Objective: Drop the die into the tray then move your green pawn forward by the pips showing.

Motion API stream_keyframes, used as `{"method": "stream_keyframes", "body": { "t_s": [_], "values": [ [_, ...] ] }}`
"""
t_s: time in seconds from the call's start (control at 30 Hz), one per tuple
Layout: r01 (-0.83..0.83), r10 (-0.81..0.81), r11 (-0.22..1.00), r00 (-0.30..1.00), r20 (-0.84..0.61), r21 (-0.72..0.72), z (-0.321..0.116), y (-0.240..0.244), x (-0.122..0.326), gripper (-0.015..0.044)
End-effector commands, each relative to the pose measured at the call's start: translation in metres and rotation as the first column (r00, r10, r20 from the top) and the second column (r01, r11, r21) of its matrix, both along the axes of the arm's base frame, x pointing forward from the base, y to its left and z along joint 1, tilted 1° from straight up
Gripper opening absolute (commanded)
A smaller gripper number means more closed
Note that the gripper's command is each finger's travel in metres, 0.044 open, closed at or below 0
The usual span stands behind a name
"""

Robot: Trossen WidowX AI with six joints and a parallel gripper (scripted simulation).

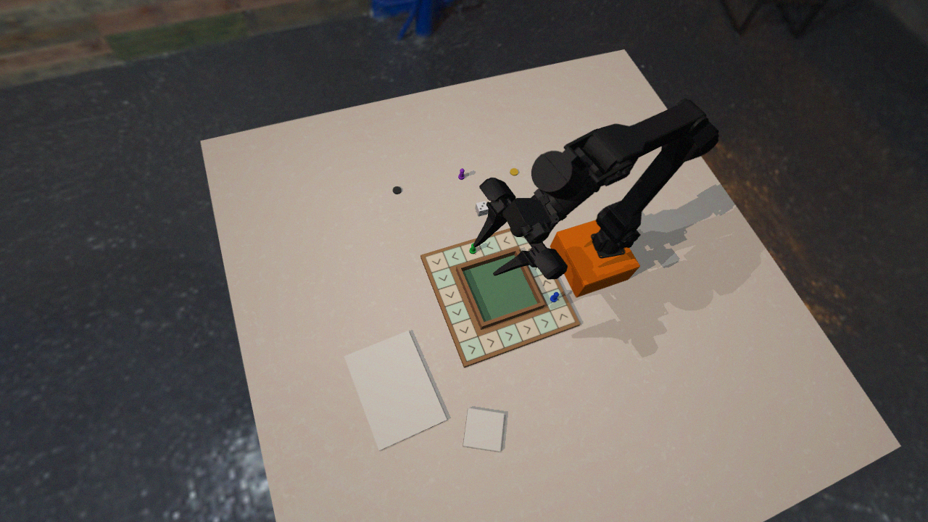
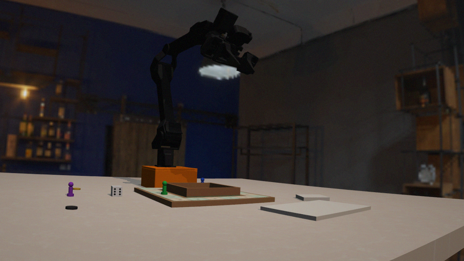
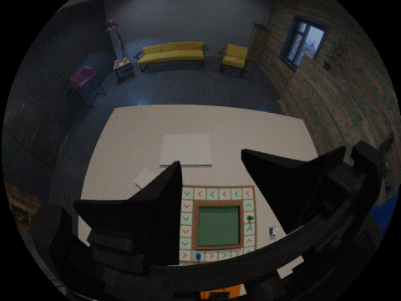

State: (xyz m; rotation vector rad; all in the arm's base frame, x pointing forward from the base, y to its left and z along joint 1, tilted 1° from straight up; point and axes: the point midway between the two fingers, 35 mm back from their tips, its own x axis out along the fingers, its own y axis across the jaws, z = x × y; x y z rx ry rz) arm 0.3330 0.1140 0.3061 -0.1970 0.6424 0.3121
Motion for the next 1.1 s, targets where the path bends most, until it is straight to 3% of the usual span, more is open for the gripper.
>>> {"method": "stream_keyframes", "body": {
  "t_s": [0.0,0.3,0.63,1.07],
  "values": [
    [0.057,-0.068,0.993,0.992,-0.105,-0.1,-0.045,-0.043,0.02,0.0275],
    [0.169,-0.264,0.949,0.886,-0.38,-0.265,-0.15,-0.17,0.025,0.0275],
    [0.193,-0.329,0.943,0.651,-0.684,-0.269,-0.259,-0.284,-0.053,0.0275],
    [0.196,-0.319,0.948,0.614,-0.722,-0.252,-0.288,-0.3,-0.074,0.0275]
  ]
}}
